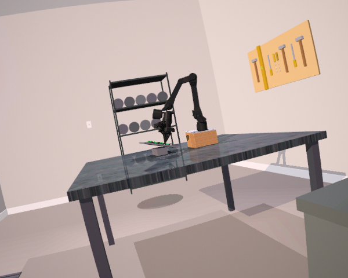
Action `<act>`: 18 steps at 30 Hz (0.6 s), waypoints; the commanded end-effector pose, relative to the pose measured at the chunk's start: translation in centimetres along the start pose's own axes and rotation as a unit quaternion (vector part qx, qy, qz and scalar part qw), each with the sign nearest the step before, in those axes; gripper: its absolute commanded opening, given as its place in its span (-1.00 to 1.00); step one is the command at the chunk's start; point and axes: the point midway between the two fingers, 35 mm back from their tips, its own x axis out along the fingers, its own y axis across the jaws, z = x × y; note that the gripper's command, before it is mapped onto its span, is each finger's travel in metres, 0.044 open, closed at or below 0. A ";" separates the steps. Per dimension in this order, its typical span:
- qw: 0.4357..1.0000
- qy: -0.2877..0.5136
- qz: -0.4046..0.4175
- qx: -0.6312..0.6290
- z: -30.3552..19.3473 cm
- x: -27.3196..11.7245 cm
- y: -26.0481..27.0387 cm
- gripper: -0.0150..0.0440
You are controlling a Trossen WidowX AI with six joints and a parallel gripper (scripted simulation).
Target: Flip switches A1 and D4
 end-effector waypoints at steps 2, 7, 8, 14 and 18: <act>1.000 0.001 -0.003 0.002 0.0 0.0 -0.1 -0.49; 1.000 0.001 -0.003 0.002 0.0 0.0 -0.1 -0.49; 1.000 0.001 -0.003 0.002 0.0 0.1 -0.1 -0.49; 1.000 0.001 -0.003 0.002 0.0 0.1 -0.1 -0.49; 1.000 0.001 -0.003 0.002 0.0 0.2 -0.1 -0.49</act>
